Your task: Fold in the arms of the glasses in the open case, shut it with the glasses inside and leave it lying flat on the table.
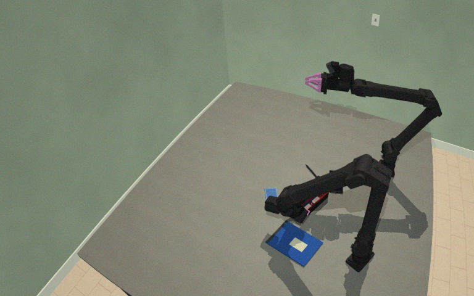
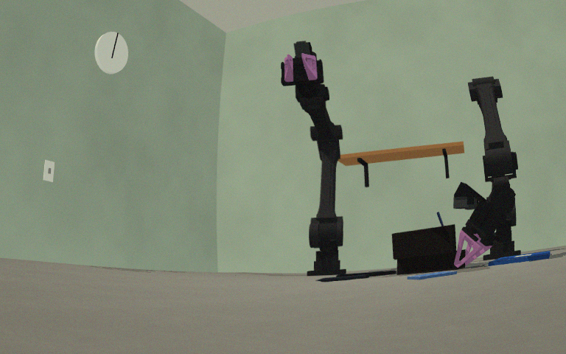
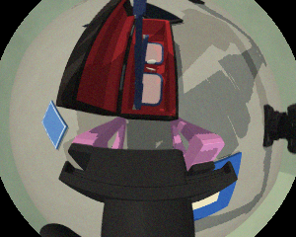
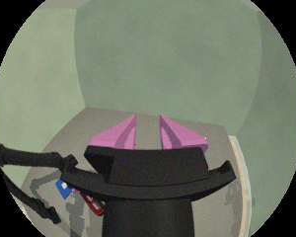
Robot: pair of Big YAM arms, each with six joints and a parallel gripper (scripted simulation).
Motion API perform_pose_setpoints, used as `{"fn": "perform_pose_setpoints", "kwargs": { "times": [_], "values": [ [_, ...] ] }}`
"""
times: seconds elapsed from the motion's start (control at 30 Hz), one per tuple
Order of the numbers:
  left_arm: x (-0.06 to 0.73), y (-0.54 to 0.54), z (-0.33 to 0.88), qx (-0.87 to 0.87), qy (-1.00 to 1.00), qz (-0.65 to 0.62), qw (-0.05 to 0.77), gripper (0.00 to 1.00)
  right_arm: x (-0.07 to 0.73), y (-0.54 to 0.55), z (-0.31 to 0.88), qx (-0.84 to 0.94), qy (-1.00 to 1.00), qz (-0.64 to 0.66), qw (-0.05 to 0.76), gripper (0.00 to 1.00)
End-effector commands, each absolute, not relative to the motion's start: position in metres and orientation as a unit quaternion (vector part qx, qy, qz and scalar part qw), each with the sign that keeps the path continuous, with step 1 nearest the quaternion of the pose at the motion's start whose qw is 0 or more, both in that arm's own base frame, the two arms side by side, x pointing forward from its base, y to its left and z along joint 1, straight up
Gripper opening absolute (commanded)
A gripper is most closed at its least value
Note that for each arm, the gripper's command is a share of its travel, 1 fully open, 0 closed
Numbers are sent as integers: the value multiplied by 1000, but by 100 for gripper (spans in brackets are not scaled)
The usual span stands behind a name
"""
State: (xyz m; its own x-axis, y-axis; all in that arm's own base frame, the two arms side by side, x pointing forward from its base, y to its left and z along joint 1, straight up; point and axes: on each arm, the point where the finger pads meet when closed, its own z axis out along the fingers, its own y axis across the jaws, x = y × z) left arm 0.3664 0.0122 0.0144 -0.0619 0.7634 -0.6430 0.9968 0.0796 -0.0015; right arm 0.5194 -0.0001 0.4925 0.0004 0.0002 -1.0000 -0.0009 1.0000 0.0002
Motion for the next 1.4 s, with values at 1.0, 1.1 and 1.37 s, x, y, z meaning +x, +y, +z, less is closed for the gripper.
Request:
{"fn": "perform_pose_setpoints", "kwargs": {
  "times": [1.0, 1.1, 1.37],
  "values": [
    [372, 17, 27, 639, 691, -219, 259, 57, 558, 104, 436, 98, 791, 101, 595, 0],
    [372, 17, 27, 639, 691, -219, 259, 57, 559, 131, 412, 115, 812, 106, 562, 0],
    [372, 17, 27, 639, 691, -219, 259, 57, 553, 184, 366, 141, 848, 99, 501, 0]
  ]
}}
